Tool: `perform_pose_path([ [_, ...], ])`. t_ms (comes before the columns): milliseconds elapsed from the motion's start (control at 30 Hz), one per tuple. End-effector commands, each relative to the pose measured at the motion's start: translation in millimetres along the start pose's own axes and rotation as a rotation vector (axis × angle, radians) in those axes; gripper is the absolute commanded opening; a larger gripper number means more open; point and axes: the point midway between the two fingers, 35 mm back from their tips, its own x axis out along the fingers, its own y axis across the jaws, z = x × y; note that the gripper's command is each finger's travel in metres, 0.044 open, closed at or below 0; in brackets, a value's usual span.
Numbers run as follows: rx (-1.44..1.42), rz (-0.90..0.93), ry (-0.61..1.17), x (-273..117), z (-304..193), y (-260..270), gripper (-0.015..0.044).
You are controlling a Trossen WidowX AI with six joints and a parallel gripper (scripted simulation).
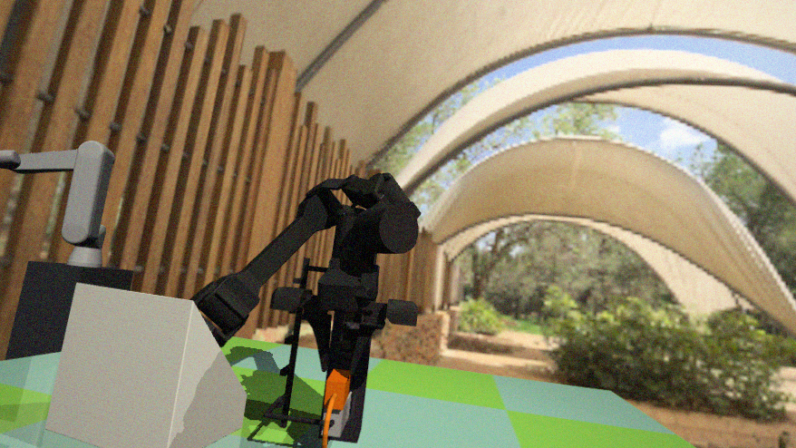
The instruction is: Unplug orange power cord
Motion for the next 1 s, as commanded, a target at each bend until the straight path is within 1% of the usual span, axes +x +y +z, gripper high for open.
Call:
perform_pose_path([
  [0,0.0,0.006,0.0,0.8,-2.6,0.5,0.016],
  [300,0.0,0.007,0.0,10.5,-2.6,0.6,0.016],
  [433,-0.002,0.0,-0.001,8.2,-1.8,0.4,0.0055],
  [700,-0.002,0.0,-0.001,8.2,-1.8,0.4,0.0002],
  [967,-0.002,0.001,-0.002,7.6,6.6,1.4,0.0],
])
